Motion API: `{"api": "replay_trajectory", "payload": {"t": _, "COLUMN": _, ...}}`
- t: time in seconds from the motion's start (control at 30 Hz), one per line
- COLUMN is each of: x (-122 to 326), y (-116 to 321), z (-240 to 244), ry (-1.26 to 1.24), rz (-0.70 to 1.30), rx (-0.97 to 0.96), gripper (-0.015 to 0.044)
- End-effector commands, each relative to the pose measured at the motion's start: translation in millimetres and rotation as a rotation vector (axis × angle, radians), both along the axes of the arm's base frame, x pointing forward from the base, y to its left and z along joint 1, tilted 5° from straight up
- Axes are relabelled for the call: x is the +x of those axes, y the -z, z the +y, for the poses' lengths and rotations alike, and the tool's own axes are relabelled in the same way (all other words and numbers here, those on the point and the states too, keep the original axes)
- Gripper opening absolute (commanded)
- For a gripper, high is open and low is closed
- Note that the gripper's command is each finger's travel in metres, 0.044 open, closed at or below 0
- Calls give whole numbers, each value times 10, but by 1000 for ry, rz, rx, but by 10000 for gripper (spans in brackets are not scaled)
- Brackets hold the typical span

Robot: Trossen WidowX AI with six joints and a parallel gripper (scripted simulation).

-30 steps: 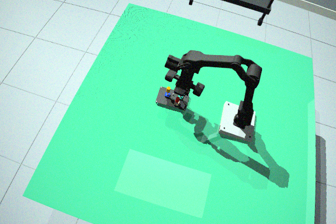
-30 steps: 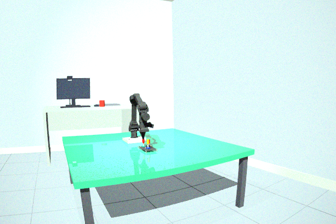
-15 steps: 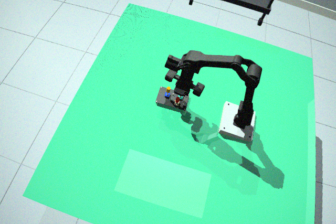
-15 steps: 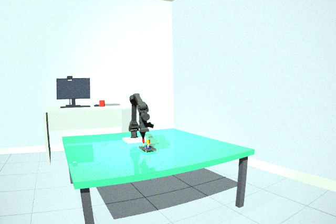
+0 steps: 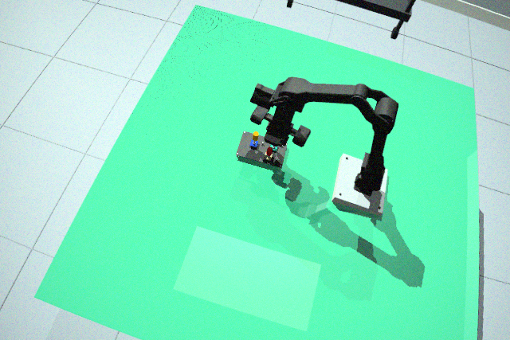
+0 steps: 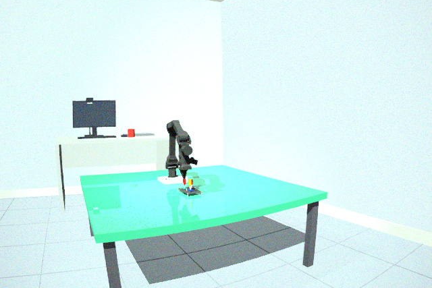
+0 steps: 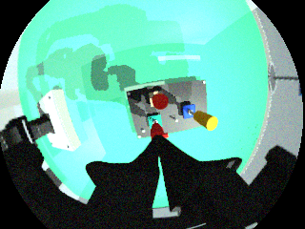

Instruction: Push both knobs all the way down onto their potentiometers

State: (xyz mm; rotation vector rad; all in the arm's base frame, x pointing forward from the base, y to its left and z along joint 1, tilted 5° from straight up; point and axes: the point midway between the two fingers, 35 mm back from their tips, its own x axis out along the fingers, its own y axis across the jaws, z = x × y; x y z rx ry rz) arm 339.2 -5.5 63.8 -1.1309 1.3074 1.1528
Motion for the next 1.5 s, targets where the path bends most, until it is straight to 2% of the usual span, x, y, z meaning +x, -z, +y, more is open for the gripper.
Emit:
{"api": "replay_trajectory", "payload": {"t": 0.0, "x": 5, "y": 88, "z": 0, "ry": -4, "rz": 2, "rx": 3, "gripper": 0}}
{"api": "replay_trajectory", "payload": {"t": 1.47, "x": -3, "y": 248, "z": -3, "ry": -4, "rz": 2, "rx": 3, "gripper": 0}}
